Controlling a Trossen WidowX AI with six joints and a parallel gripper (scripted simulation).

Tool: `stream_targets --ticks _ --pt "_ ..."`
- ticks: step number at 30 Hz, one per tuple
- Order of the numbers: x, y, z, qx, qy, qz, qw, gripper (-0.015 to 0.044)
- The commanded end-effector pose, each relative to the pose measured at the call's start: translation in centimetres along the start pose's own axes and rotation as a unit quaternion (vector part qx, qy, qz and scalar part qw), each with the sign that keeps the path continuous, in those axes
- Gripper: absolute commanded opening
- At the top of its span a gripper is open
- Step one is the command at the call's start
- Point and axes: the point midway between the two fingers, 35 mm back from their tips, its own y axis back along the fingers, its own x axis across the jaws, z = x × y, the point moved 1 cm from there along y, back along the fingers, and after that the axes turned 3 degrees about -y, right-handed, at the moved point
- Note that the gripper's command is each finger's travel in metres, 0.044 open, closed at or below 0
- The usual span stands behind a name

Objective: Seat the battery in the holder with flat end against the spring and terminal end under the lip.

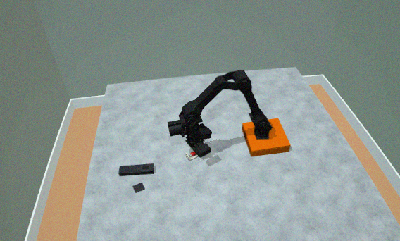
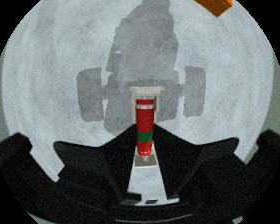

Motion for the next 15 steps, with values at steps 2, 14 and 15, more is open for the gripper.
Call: stream_targets --ticks 2,14,15 --pt "-0.08 -0.05 0.39 0.002 0.004 -0.001 1.000 0.0059" --pt "-0.09 -0.08 0.62 0.001 0.004 0.001 1.000 0.0059" --pt "-0.10 -0.09 0.62 0.001 0.004 0.001 1.000 0.0059"
